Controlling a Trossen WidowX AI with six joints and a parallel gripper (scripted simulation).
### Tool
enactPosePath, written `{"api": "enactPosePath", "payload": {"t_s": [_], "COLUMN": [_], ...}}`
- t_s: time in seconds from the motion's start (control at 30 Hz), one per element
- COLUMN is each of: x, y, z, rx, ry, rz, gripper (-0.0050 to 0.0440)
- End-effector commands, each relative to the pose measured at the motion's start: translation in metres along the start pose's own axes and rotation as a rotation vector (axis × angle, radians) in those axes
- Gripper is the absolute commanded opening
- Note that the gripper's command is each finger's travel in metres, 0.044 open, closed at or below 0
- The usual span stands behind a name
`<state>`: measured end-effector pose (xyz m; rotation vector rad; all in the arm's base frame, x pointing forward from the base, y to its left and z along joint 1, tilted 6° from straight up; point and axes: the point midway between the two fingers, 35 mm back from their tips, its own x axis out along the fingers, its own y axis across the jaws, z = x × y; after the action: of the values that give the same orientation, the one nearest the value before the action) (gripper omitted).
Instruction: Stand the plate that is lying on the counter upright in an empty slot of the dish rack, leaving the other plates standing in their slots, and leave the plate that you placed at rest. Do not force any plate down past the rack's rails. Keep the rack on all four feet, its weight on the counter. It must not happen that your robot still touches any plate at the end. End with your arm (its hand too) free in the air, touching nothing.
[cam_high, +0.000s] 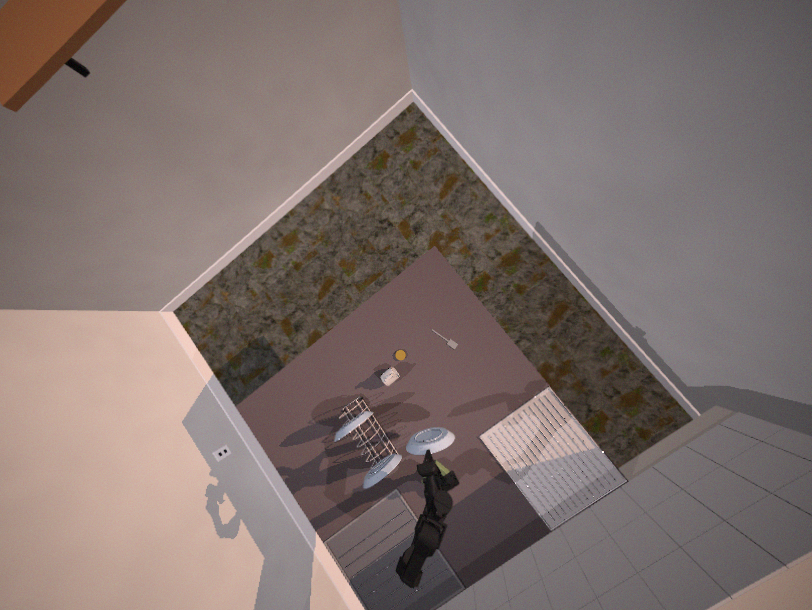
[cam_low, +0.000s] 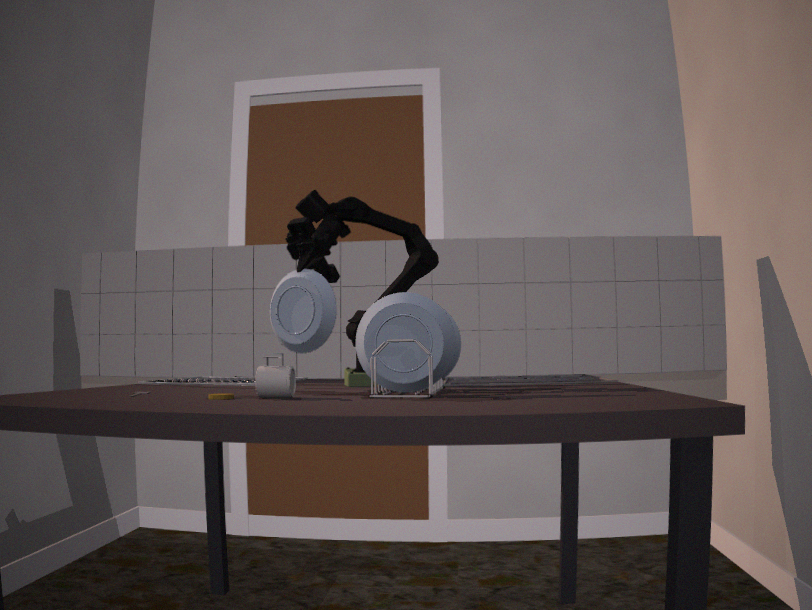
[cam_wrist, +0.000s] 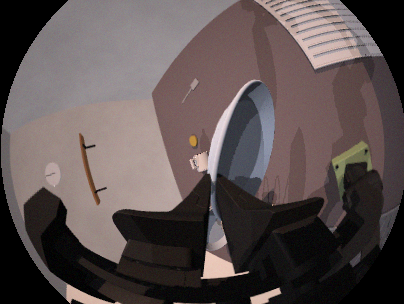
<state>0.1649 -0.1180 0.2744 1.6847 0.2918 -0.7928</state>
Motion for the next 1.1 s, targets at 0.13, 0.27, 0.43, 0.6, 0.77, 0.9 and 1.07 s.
{"api": "enactPosePath", "payload": {"t_s": [0.13, 0.27, 0.43, 0.6, 0.77, 0.9, 1.07], "x": [0.0, 0.0, 0.0, 0.0, 0.001, 0.004, 0.007], "y": [0.0, 0.0, 0.0, 0.0, 0.001, 0.004, 0.007], "z": [0.0, 0.0, 0.0, 0.0, -0.002, -0.007, -0.012], "rx": [0.0, 0.0, 0.0, 0.0, 0.0, 0.001, 0.0], "ry": [0.0, 0.0, 0.0, 0.0, 0.001, 0.003, 0.004], "rz": [0.001, 0.001, 0.001, 0.001, -0.007, -0.026, -0.043], "gripper": [0.0, 0.0, 0.0, 0.0, 0.0, 0.0, 0.0]}}
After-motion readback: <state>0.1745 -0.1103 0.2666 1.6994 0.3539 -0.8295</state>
